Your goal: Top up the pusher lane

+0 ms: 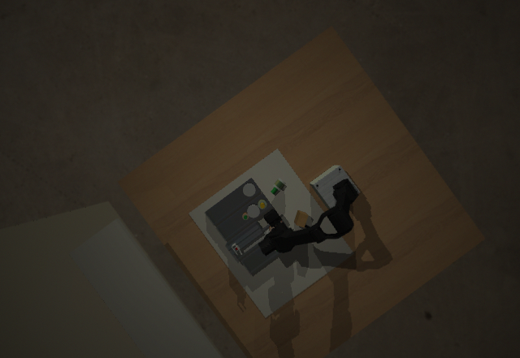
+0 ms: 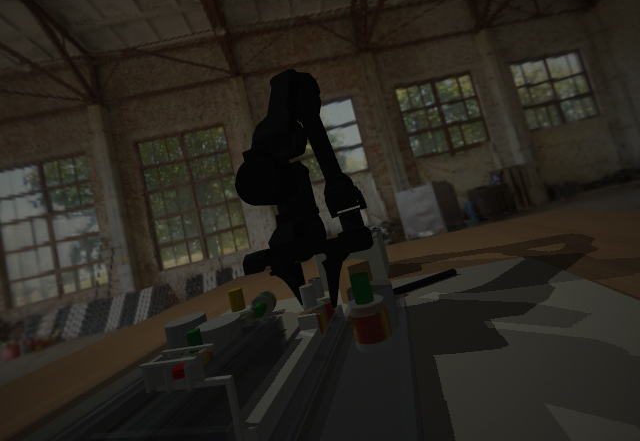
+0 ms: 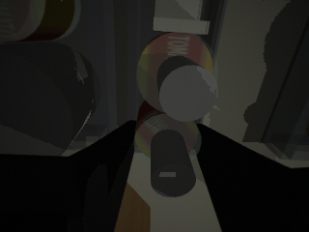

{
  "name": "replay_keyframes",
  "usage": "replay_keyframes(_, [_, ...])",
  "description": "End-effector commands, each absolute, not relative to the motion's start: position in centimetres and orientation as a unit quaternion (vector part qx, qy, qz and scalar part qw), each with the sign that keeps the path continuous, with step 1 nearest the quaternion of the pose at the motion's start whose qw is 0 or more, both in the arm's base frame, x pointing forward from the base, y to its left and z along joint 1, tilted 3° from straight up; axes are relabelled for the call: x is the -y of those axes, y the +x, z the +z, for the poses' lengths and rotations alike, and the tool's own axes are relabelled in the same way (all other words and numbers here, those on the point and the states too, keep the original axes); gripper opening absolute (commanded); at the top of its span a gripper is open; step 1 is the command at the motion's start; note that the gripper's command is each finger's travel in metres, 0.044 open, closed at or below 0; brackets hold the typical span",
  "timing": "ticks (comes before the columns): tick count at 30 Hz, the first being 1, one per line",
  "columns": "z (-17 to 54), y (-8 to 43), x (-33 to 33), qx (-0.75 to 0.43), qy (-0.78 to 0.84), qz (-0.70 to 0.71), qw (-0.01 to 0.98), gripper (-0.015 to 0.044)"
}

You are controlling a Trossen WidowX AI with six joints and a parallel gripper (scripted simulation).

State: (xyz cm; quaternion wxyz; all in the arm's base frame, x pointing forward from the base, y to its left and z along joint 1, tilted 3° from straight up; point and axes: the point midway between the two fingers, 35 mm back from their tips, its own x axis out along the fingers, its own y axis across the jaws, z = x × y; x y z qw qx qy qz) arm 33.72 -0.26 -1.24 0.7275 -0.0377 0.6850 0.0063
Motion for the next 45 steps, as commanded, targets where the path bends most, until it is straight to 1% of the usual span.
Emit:
replay_keyframes(1, [-1.2,33.6,0.3,-0.684,-0.039,0.006,0.729,0.0])
replay_keyframes(9, [-1.2,33.6,0.3,-0.684,-0.039,0.006,0.729,0.0])
replay_keyframes(19, [-1.2,33.7,0.3,-0.684,-0.039,0.006,0.729,0.0263])
replay_keyframes(20, [-1.2,33.7,0.3,-0.684,-0.039,0.006,0.729,0.0276])
replay_keyframes(35, [0.8,33.4,0.2,-0.684,-0.039,0.006,0.729,0.0276])
replay_keyframes(45, [0.7,30.5,0.4,-0.684,-0.039,0.006,0.728,0.0276])
